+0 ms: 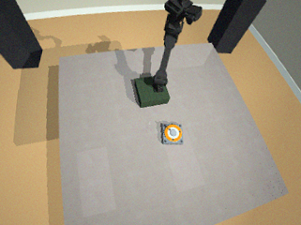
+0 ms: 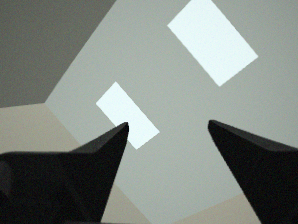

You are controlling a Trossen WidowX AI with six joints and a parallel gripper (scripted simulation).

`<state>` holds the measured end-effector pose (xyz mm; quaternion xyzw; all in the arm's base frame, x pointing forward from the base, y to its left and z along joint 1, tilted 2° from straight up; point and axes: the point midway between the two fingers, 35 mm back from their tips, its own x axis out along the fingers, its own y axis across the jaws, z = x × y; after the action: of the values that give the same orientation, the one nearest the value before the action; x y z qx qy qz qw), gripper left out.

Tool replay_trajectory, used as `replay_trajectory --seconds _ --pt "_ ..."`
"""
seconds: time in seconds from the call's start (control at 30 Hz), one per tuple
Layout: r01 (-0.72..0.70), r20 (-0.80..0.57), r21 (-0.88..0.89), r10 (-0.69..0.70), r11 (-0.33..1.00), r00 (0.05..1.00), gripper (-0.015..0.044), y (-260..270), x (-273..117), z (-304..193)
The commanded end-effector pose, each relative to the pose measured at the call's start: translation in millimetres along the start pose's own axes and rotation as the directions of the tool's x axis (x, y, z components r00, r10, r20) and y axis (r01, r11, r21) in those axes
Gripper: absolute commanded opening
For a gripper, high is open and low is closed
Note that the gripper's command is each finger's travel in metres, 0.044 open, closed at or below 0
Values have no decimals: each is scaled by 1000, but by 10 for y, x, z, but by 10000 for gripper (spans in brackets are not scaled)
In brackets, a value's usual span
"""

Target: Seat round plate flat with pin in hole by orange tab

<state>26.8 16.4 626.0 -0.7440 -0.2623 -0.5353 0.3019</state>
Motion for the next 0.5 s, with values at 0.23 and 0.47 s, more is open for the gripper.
replay_trajectory --seconds 0.23,0.47 --pt "-380 181 364 336 850 924 190 1268 -15 629" --pt "-709 407 559 602 431 687 6 2323 -448 1416"
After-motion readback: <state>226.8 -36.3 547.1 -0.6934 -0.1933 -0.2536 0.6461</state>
